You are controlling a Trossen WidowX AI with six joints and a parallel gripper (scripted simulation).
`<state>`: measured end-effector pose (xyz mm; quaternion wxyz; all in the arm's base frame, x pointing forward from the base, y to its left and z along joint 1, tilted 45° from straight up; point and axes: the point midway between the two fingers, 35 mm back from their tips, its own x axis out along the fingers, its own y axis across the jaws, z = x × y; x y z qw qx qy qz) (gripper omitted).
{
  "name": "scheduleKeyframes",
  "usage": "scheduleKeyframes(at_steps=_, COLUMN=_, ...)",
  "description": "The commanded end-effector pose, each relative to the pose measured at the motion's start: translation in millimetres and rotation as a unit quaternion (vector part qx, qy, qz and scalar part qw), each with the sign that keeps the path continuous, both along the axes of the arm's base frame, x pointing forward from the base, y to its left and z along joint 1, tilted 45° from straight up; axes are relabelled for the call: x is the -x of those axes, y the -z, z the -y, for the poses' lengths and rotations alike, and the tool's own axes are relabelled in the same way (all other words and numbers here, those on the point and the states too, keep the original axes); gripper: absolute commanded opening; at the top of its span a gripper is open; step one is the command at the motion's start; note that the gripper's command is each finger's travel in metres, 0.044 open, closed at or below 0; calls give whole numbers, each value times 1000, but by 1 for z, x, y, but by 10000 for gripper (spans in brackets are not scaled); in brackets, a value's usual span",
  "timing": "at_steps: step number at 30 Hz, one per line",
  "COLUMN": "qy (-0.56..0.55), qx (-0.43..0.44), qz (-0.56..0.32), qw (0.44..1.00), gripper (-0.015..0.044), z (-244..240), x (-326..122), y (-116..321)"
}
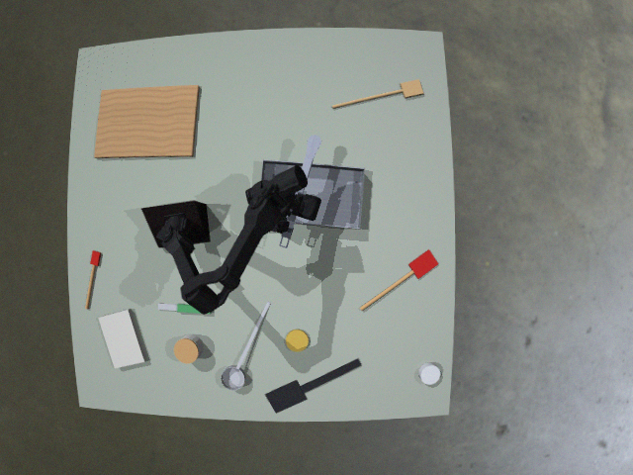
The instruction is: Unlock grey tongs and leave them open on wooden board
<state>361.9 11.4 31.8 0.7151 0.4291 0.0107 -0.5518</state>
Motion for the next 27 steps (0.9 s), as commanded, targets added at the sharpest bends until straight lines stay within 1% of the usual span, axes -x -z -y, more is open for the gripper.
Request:
scheduleKeyframes(at_steps=1, qy=12, qx=-16, qz=-11, qw=1000, gripper=-150, z=-2, x=-5, y=2)
scheduleKeyframes(at_steps=27, qy=129, qx=-101, qz=-125, qw=978, gripper=-150, z=-3, x=-9, y=6)
